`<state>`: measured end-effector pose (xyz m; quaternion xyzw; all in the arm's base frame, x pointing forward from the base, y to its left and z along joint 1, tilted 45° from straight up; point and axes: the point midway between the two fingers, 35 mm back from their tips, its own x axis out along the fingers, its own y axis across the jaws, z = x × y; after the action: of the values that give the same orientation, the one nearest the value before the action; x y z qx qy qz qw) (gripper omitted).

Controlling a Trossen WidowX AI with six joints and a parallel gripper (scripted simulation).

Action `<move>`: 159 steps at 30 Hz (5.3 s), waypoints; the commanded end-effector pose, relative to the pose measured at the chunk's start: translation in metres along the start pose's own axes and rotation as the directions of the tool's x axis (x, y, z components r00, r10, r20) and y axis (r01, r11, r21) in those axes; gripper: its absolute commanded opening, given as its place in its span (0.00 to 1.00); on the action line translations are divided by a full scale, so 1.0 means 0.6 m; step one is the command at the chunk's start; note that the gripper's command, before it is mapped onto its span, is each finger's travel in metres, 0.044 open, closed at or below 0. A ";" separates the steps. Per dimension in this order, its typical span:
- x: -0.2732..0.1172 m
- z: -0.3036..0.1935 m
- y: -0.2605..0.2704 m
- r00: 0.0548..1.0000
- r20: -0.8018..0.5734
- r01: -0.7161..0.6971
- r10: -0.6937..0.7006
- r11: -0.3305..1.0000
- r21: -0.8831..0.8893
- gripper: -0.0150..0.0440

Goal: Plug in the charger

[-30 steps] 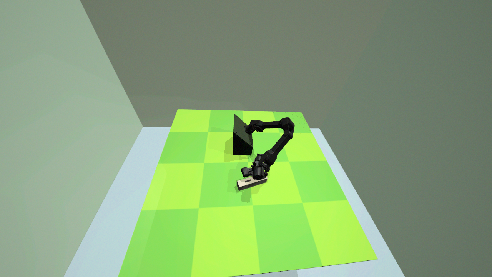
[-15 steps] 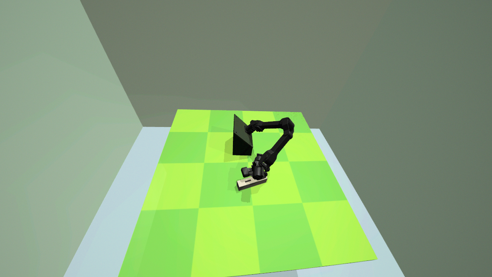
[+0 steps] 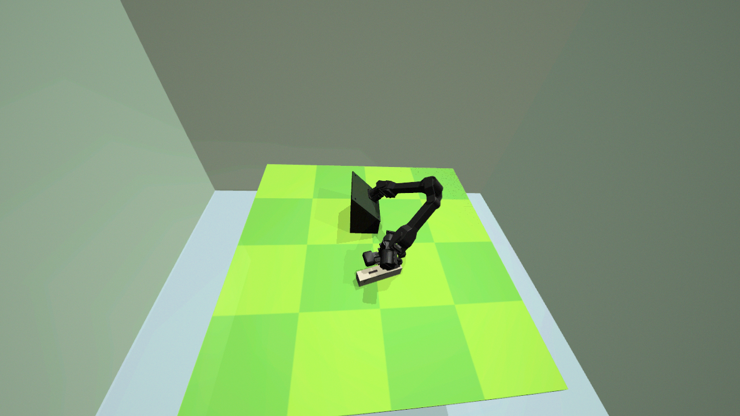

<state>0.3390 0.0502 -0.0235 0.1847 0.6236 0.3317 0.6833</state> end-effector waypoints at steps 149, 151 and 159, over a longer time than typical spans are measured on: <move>0.001 -0.012 -0.001 1.000 0.020 0.001 0.000 1.000 -0.018 1.00; 0.002 -0.013 -0.001 1.000 0.021 0.001 0.000 1.000 -0.019 1.00; 0.002 -0.017 -0.001 1.000 0.025 0.000 0.000 1.000 -0.021 1.00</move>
<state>0.3302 0.0487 -0.0264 0.1813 0.6143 0.3331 0.6920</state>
